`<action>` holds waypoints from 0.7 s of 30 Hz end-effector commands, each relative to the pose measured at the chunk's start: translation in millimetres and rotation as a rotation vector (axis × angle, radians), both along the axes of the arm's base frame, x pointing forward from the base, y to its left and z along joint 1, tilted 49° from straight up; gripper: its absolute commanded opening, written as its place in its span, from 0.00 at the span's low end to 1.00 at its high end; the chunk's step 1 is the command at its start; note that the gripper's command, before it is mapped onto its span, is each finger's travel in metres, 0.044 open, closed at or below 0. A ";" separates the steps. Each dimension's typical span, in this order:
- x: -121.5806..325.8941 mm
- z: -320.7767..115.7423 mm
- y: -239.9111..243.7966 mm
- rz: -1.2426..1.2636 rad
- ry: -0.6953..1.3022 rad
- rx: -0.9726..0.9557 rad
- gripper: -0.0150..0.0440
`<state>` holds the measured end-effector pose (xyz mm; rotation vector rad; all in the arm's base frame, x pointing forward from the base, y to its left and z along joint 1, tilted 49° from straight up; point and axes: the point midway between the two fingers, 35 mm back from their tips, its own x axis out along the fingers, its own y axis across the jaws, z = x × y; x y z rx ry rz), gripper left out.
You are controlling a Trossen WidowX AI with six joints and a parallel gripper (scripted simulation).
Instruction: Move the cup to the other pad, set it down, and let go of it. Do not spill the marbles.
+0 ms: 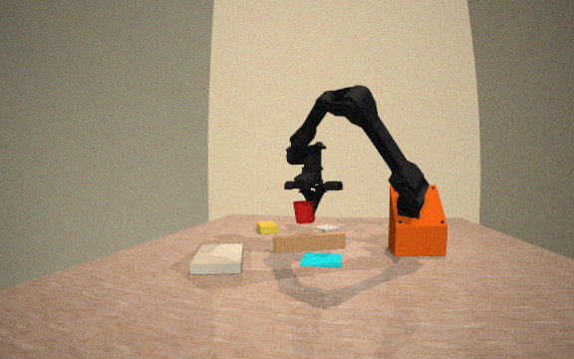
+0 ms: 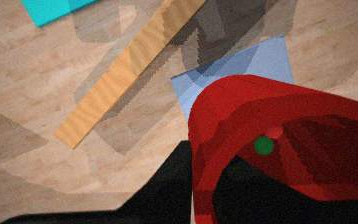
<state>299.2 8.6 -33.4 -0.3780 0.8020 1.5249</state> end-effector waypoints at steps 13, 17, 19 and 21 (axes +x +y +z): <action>-14.5 22.4 16.1 -0.003 -0.001 0.002 0.25; -18.1 27.7 20.0 -0.003 -0.001 0.002 0.25; -19.8 30.3 21.9 -0.003 -0.001 0.002 0.25; -21.6 32.9 23.8 -0.003 0.000 0.002 0.25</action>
